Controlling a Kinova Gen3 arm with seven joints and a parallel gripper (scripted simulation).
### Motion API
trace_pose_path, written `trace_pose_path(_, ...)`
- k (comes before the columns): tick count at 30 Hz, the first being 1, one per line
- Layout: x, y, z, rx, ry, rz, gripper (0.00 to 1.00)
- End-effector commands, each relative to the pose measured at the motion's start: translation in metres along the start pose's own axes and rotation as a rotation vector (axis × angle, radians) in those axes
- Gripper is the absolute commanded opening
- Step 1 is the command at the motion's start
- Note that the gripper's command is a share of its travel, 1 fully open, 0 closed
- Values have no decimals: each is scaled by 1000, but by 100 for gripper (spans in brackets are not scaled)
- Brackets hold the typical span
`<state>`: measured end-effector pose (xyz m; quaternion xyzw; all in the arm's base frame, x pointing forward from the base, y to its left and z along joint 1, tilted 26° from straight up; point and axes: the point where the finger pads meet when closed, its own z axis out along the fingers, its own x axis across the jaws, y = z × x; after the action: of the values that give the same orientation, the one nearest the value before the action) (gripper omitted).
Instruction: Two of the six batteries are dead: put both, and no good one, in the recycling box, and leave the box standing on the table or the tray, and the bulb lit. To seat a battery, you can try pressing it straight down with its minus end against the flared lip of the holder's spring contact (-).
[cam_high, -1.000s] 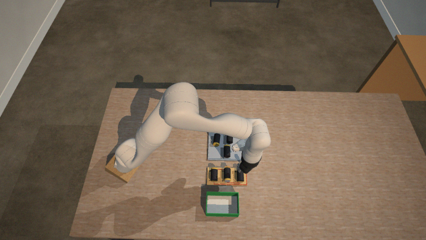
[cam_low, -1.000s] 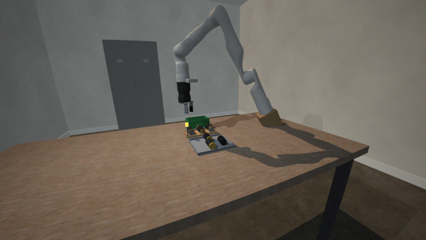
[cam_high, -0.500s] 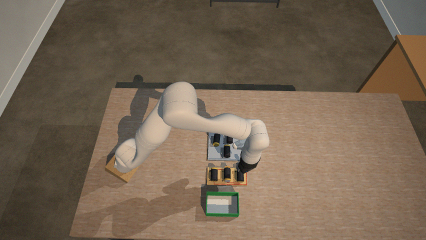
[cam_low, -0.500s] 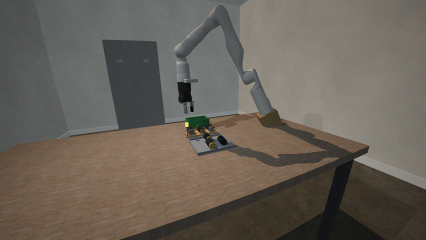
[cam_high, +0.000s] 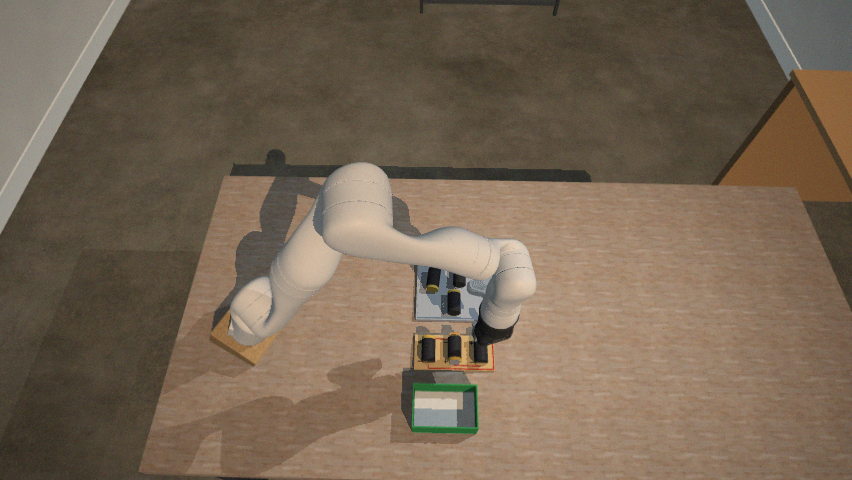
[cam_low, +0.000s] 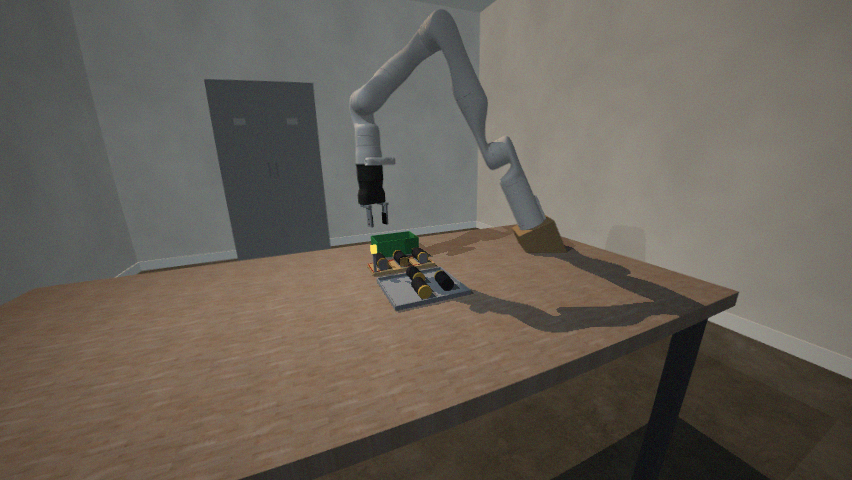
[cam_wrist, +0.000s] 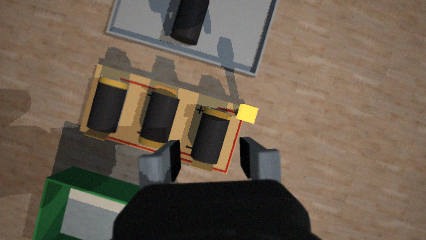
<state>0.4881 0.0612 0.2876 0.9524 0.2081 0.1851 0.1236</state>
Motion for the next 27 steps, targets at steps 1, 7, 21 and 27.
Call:
trace_pose_path(1, 1, -1, -1, 1, 3, 22, 90)
trace_pose_path(7, 1, -1, -1, 1, 2, 89, 90)
trace_pose_path(21, 1, -1, -1, 1, 2, 198, 90)
trace_pose_path(27, 1, -1, -1, 1, 2, 238, 90)
